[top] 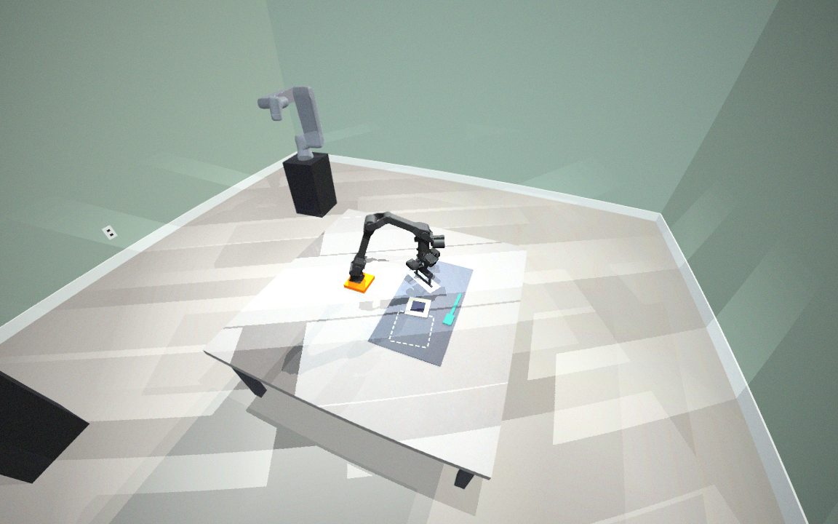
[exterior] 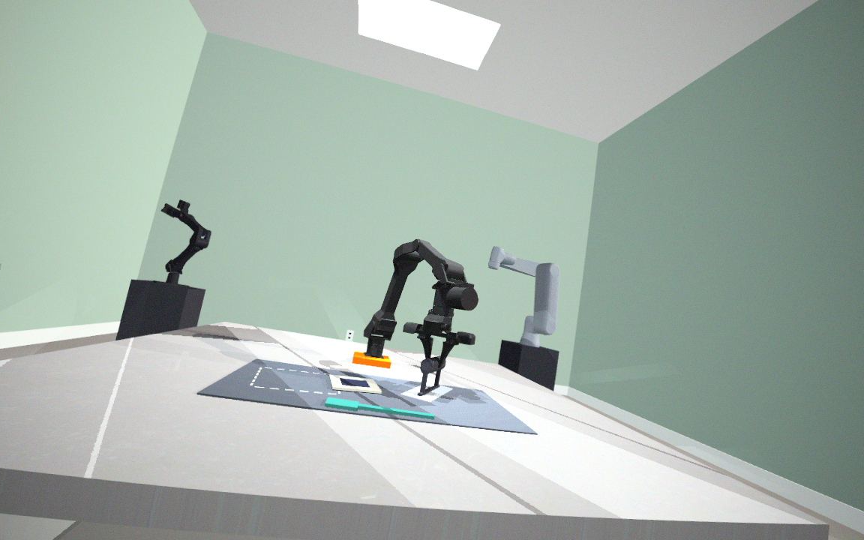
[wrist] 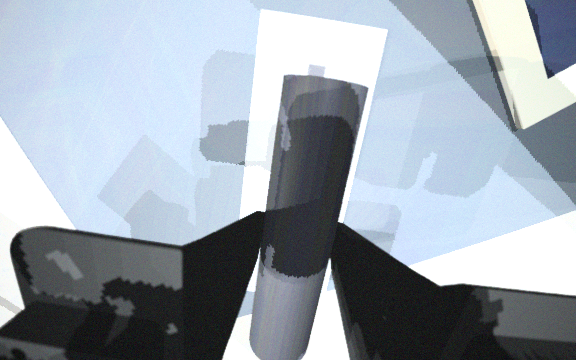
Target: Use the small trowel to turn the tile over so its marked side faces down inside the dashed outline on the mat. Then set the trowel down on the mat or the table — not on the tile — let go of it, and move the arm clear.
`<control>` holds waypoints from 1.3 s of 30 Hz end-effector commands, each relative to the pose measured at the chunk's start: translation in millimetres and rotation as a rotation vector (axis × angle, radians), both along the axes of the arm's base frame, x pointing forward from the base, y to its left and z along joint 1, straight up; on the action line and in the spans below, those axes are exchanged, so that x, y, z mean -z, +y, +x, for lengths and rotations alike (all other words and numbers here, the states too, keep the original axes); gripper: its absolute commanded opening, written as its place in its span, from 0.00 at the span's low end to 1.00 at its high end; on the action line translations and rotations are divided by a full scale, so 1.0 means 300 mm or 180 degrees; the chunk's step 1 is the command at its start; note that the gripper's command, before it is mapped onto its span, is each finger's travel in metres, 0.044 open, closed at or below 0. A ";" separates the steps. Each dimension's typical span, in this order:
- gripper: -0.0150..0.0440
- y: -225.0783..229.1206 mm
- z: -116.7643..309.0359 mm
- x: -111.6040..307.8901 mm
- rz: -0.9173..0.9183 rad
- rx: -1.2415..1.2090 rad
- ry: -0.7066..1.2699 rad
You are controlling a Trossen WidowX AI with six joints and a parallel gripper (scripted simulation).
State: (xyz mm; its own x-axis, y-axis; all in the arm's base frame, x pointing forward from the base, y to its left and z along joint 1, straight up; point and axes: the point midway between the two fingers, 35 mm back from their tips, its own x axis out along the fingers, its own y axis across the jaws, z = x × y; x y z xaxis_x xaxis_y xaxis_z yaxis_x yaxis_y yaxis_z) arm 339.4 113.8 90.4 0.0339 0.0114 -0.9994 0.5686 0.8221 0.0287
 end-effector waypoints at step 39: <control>0.52 0.000 -0.003 0.008 -0.0108 -0.3453 -0.0015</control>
State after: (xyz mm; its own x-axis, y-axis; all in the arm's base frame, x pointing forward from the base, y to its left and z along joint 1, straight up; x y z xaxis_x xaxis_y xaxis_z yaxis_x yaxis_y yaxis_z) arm 339.4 114.4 90.3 0.0339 0.0142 -0.9993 -0.4424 0.8968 -0.0023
